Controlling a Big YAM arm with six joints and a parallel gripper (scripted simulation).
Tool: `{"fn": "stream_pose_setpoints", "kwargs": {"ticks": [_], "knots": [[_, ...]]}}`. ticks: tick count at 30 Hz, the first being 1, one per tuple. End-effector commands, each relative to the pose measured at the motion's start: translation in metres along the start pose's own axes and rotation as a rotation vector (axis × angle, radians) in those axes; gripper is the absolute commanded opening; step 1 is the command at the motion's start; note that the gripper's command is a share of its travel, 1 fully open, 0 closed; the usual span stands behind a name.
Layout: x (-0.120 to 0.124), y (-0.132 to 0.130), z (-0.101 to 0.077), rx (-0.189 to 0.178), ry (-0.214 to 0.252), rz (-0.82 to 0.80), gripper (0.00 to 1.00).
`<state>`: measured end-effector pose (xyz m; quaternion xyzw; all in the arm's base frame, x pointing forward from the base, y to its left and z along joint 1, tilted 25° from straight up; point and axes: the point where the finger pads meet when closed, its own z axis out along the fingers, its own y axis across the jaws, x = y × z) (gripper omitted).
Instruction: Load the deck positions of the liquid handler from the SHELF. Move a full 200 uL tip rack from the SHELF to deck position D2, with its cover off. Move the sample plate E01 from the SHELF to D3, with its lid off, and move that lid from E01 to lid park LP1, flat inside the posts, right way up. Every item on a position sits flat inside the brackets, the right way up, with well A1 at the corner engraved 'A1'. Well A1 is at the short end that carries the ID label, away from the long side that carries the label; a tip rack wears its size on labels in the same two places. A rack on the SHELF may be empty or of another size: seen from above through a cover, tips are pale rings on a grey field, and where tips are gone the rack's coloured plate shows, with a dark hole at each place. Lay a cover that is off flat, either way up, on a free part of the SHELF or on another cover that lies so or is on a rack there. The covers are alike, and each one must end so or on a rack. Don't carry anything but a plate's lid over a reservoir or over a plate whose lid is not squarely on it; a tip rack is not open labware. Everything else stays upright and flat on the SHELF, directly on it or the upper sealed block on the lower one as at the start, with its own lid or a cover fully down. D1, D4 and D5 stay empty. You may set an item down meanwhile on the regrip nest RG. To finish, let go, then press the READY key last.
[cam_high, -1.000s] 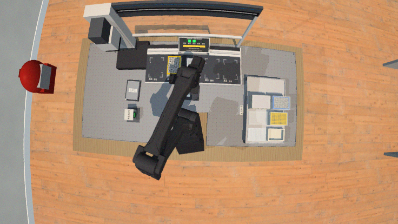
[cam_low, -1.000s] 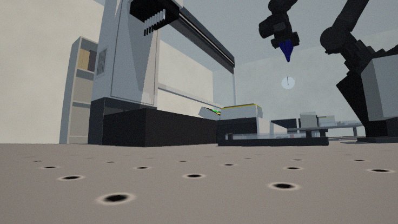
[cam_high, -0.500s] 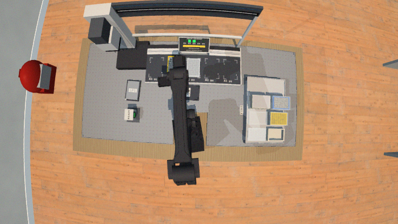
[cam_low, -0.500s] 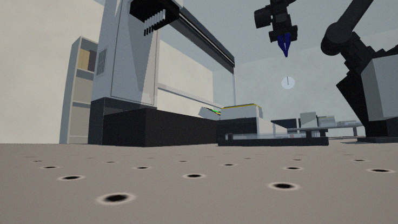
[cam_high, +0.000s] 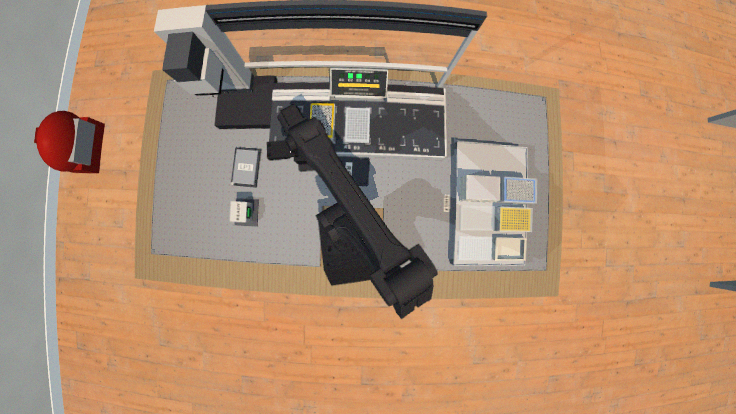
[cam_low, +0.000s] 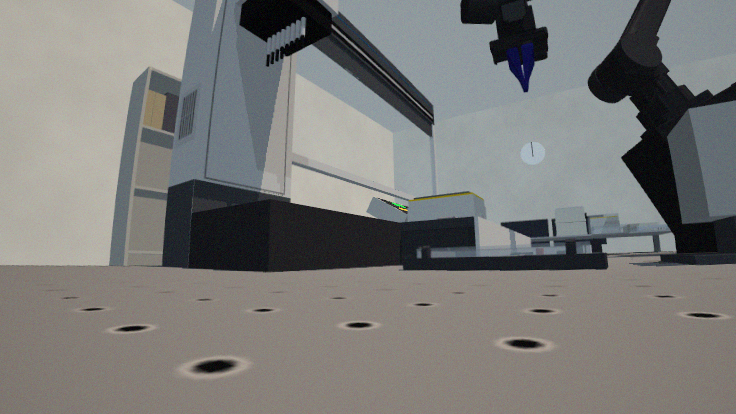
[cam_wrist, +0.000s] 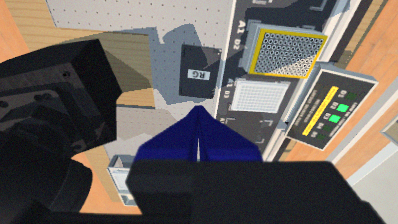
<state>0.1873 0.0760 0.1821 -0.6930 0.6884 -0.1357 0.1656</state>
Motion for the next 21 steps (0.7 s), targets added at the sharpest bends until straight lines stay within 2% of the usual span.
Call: {"fn": "stream_pose_setpoints", "kwargs": {"ticks": [1,5,7,21], "knots": [[-0.026,-0.025,-0.024,0.056,-0.051,0.100,0.00],[-0.047,-0.026,-0.023,0.052,-0.056,0.102,0.00],[-0.047,-0.026,-0.023,0.052,-0.056,0.102,0.00],[-0.122,-0.028,-0.023,0.038,-0.065,0.106,0.00]]}}
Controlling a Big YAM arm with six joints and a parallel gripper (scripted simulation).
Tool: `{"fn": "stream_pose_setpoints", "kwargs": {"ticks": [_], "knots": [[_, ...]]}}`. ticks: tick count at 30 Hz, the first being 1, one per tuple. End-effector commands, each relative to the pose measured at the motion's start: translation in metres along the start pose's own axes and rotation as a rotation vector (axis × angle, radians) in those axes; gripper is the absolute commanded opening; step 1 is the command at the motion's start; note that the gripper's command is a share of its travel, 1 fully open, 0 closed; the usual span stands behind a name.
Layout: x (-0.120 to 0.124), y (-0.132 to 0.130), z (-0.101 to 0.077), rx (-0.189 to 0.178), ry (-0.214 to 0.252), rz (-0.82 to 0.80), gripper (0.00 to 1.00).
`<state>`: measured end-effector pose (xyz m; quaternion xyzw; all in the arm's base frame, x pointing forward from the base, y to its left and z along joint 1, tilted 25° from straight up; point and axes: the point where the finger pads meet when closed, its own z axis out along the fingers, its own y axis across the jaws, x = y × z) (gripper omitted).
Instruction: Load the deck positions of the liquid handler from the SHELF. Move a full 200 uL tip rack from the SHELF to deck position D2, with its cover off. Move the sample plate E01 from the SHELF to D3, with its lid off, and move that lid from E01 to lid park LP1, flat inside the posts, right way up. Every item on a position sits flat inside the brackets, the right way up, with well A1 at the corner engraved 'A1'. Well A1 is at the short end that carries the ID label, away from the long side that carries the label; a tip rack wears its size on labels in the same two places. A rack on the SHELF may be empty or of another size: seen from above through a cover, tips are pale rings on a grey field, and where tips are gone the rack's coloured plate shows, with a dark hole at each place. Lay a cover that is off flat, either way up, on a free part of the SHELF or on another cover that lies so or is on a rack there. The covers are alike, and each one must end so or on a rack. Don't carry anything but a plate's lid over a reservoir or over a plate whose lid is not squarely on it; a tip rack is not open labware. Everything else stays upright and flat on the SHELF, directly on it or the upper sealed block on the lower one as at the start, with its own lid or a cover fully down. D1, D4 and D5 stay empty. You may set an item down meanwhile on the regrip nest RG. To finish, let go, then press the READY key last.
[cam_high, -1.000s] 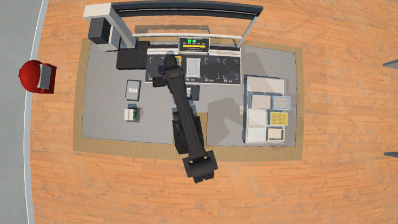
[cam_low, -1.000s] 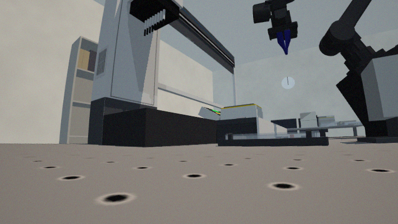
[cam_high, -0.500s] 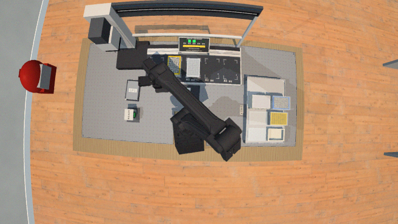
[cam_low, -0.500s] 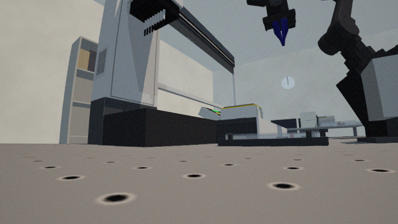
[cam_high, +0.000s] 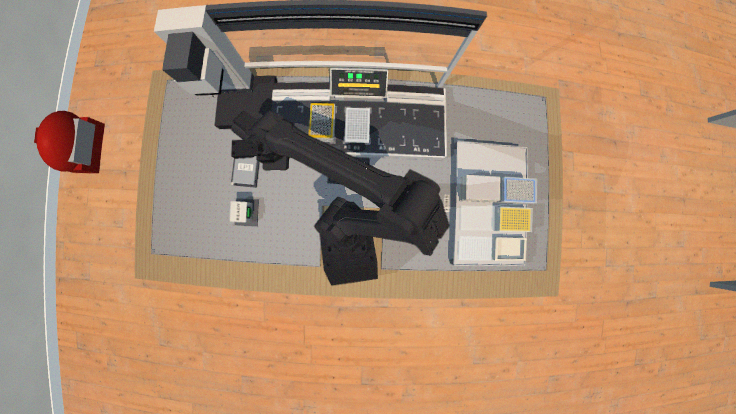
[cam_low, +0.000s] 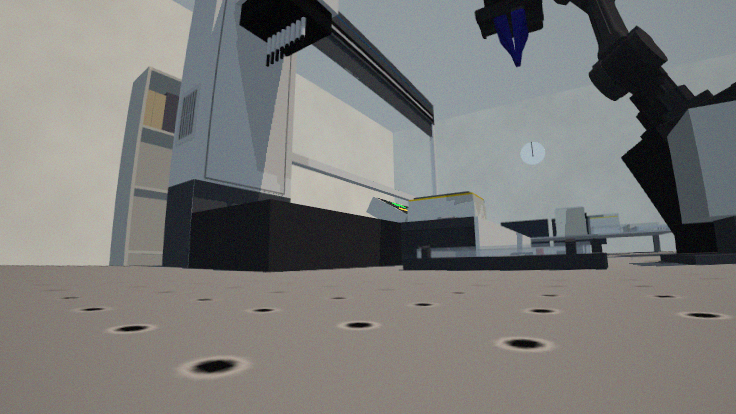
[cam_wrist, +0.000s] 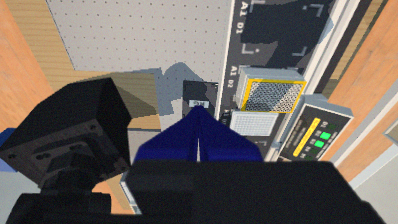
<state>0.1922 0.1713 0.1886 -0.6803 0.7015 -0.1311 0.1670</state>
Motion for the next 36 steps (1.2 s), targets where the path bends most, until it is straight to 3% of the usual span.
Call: {"fn": "stream_pose_setpoints", "kwargs": {"ticks": [1,3,18,22,26,27,36], "knots": [[-0.033,-0.020,-0.023,0.040,-0.066,0.068,0.00],[-0.033,-0.020,-0.023,0.040,-0.066,0.068,0.00],[-0.111,-0.020,-0.023,0.031,-0.069,0.069,0.00],[-0.105,-0.025,-0.030,0.036,-0.071,0.089,0.00],[-0.106,-0.023,-0.026,0.030,-0.061,0.082,0.00],[-0.095,0.000,-0.011,0.009,-0.022,0.049,0.00],[-0.095,0.041,-0.008,0.006,-0.015,0.046,0.00]]}}
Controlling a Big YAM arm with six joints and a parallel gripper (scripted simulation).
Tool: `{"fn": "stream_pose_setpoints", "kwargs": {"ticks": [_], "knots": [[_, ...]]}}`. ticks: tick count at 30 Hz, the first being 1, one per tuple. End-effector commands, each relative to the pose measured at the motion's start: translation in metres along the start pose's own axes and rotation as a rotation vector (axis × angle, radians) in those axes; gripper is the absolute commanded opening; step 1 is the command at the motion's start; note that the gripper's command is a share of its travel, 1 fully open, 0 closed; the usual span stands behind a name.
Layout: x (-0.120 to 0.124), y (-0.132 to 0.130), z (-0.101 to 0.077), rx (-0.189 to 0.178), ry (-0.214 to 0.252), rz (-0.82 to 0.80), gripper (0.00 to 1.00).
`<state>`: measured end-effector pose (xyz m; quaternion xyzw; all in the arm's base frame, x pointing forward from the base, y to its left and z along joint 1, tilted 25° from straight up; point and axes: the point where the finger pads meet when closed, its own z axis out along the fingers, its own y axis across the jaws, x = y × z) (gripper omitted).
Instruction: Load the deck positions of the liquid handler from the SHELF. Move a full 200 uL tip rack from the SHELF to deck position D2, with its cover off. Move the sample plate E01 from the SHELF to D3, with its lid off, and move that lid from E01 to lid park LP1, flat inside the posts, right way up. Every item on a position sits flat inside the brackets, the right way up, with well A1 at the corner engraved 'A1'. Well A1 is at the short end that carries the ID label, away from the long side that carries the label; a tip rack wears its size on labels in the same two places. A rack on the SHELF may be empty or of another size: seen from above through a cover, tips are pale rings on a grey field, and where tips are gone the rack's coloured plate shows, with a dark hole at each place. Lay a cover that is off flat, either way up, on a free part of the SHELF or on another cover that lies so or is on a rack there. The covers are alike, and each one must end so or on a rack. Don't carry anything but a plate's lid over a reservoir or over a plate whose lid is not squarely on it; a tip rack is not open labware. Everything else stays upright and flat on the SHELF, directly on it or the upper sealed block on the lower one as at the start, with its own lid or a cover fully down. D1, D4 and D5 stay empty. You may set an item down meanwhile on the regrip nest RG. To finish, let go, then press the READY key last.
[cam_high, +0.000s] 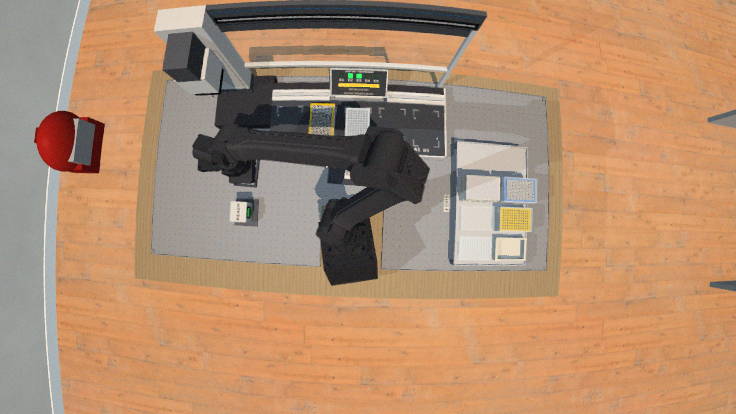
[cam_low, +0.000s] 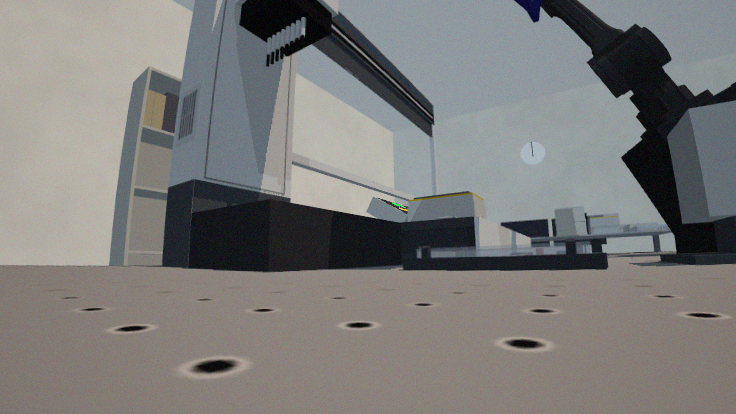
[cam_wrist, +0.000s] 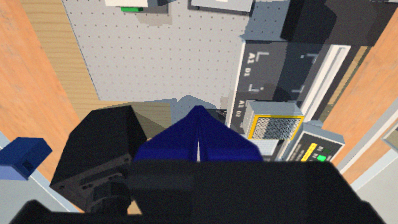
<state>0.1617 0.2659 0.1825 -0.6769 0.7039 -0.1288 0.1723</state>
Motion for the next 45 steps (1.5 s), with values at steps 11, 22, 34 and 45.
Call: {"fn": "stream_pose_setpoints", "kwargs": {"ticks": [11,22,34,45], "knots": [[-0.003,0.059,-0.002,0.000,0.004,0.031,0.00],[-0.004,0.104,-0.002,0.001,0.003,0.030,0.00],[-0.012,0.115,-0.011,-0.003,-0.031,0.075,0.00],[-0.008,0.120,0.017,-0.001,-0.010,0.044,0.00]]}}
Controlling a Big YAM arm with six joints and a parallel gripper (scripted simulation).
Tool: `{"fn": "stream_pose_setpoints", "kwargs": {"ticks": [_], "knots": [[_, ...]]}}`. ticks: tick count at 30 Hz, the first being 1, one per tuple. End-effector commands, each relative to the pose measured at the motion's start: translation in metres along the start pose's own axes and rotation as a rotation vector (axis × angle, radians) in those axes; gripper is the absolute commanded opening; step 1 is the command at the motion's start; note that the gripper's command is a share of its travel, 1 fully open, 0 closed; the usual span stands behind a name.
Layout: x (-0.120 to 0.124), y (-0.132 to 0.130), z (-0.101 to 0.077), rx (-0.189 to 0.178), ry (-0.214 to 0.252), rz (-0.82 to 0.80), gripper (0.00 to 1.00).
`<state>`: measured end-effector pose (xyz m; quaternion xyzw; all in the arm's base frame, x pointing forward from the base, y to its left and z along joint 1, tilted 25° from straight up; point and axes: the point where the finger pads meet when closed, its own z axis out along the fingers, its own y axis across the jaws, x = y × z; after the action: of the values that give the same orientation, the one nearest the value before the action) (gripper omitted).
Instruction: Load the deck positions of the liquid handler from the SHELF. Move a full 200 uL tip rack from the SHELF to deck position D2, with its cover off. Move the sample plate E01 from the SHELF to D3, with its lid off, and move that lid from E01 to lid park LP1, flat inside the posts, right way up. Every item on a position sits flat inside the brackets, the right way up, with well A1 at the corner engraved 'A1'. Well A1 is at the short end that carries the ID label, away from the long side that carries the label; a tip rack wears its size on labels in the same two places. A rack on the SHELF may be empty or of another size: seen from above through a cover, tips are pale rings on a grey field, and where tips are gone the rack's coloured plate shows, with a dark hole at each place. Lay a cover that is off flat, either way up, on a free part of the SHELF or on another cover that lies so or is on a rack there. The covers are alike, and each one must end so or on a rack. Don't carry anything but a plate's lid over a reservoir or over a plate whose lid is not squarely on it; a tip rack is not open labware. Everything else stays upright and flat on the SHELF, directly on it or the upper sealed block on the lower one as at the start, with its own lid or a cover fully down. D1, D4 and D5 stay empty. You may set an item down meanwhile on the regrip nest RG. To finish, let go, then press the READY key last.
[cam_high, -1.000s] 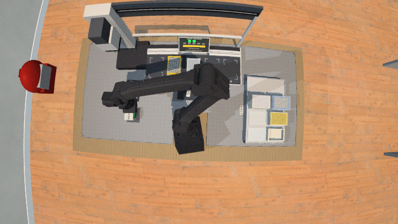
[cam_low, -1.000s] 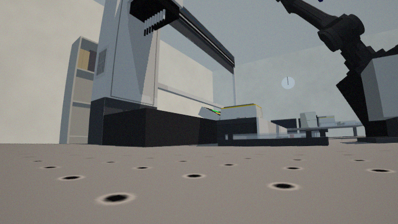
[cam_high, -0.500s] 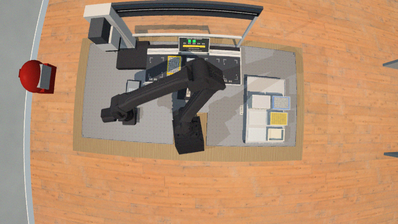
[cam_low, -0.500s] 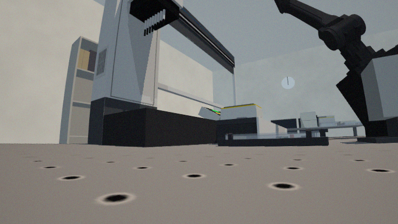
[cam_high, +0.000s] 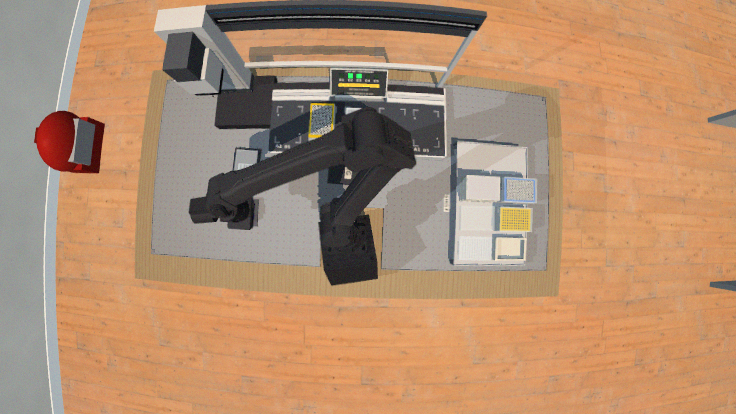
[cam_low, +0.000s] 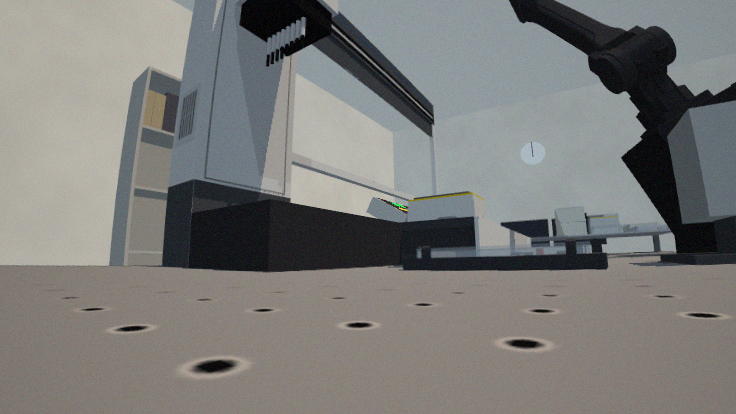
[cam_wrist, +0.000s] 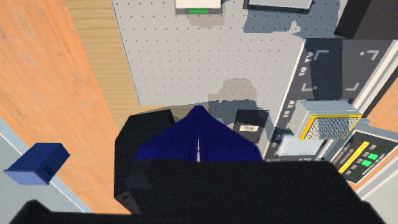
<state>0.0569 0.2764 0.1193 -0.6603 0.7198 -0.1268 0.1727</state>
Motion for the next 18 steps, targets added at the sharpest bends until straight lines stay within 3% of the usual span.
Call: {"fn": "stream_pose_setpoints", "kwargs": {"ticks": [1,7,8,11,18], "knots": [[-0.005,-0.001,0.005,0.000,-0.012,-0.004,0.00],[-0.005,-0.001,0.012,0.000,-0.012,-0.004,0.00],[-0.006,0.000,0.006,-0.004,-0.042,-0.007,0.00],[-0.005,-0.001,0.019,-0.001,-0.011,-0.004,0.00],[-0.005,-0.001,0.028,-0.002,-0.020,-0.005,0.00]]}}
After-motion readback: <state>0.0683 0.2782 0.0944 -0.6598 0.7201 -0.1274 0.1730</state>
